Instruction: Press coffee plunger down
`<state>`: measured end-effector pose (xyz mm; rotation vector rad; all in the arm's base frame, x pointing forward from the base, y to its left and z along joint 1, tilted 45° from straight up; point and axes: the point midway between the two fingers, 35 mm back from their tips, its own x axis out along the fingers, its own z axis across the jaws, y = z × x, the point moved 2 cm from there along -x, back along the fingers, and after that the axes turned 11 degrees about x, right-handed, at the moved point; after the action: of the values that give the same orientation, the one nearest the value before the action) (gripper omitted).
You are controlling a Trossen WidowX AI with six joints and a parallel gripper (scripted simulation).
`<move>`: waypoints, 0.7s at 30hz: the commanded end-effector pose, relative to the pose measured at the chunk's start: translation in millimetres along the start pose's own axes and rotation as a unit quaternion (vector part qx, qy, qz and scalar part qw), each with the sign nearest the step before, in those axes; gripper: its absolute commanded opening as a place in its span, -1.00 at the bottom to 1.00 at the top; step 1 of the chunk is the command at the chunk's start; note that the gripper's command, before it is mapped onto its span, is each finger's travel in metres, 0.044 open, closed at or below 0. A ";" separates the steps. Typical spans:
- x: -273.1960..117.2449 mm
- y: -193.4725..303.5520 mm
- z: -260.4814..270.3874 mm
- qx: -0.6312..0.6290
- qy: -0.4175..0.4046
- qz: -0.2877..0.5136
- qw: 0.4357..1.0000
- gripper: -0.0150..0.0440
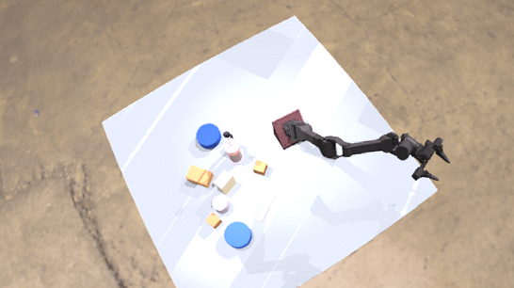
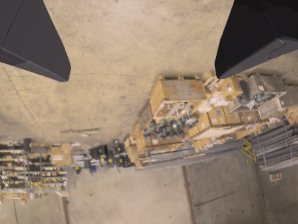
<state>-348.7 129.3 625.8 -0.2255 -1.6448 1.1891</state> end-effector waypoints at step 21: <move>49.8 76.0 -201.6 -0.235 0.102 0.070 0.964 1.00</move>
<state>-267.2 283.0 601.2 -0.6336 -1.7184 0.8769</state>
